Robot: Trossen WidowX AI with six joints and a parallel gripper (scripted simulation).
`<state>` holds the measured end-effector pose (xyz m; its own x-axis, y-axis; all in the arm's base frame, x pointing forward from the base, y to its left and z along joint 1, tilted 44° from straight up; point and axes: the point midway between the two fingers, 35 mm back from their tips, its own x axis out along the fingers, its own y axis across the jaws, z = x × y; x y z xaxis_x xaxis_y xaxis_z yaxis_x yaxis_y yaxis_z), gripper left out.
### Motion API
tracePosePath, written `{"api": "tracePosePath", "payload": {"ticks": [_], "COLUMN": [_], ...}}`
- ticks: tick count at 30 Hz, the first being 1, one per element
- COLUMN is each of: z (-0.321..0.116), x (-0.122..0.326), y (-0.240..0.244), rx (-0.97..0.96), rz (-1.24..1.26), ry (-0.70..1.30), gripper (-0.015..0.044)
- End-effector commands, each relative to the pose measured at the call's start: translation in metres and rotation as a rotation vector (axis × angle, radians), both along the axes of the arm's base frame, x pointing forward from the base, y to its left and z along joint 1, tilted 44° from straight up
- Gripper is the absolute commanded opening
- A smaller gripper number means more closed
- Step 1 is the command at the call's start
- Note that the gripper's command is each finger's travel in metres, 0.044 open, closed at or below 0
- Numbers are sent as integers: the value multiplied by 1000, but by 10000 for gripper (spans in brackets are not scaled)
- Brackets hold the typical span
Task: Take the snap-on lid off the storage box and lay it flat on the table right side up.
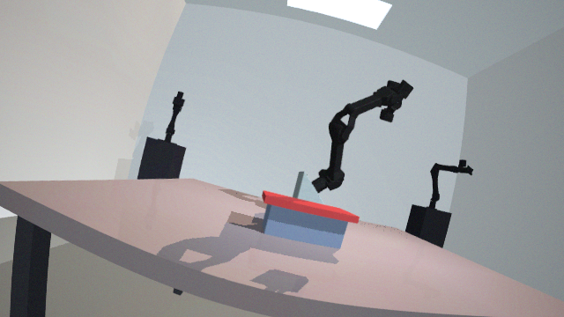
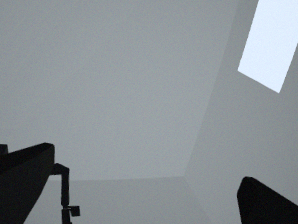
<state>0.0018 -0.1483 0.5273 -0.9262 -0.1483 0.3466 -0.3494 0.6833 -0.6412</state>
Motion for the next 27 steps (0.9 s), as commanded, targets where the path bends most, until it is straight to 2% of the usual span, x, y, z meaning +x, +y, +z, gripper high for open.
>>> {"api": "tracePosePath", "payload": {"ticks": [1, 6, 7, 10, 12, 17, 22, 27], "z": [1, 10, 10, 8, 6, -4, -13, -34], "x": [-2, -59, -70, -97, -101, -119, -122, -104], "y": [2, 48, 59, 98, 109, 172, 218, 290], "rx": [-9, -248, -303, -473, -507, -741, -920, -1203], "rz": [-7, -162, -188, -268, -301, -438, -514, -633], "ry": [-3, -63, -75, -94, -95, -76, -32, 93], "gripper": [374, 243, 235, 235, 235, 235, 235, 235]}}
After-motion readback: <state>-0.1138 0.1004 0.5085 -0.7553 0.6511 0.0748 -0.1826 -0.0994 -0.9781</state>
